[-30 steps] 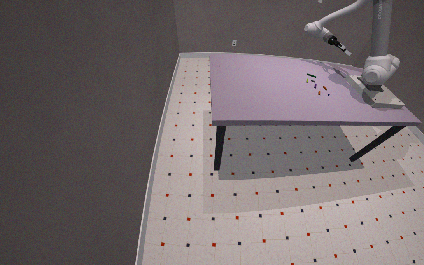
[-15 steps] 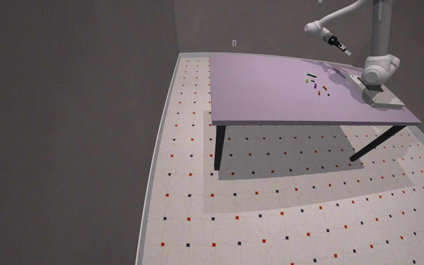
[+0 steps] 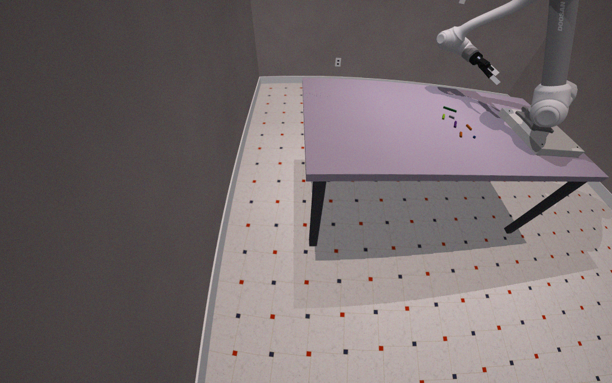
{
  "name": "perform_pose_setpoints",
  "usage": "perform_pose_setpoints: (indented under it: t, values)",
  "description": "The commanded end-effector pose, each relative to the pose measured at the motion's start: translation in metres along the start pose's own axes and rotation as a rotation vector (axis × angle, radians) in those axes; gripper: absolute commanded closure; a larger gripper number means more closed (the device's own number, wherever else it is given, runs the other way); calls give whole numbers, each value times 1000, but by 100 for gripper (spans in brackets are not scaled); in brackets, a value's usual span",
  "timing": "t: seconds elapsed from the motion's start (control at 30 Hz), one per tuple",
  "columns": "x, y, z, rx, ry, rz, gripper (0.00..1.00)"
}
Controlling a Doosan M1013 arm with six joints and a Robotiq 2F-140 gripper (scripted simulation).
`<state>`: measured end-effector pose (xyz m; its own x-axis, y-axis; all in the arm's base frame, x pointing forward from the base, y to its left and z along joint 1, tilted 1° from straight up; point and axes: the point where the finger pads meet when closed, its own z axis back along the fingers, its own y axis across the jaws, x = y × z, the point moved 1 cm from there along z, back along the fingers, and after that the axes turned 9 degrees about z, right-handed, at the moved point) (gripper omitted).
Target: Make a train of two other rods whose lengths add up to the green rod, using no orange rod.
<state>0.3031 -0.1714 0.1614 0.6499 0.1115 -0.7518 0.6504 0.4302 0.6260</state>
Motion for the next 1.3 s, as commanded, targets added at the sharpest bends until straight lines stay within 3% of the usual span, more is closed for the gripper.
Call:
perform_pose_setpoints:
  t: [0.0,0.07,0.5,0.57,0.6,1.07,1.13,1.17,1.27]
  values:
    - [18,13,-6,-78,-15,63,0]
    - [38,28,-13,-172,-30,142,0]
    - [108,79,-39,-497,-82,414,0]
    - [108,79,-39,-497,-82,414,0]
    - [124,91,-45,-572,-93,478,0]
    - [200,145,-73,-926,-149,775,0]
    - [200,145,-73,-926,-149,775,0]
    - [216,157,-80,-1003,-161,839,0]
    - [230,167,-85,-1069,-171,894,0]
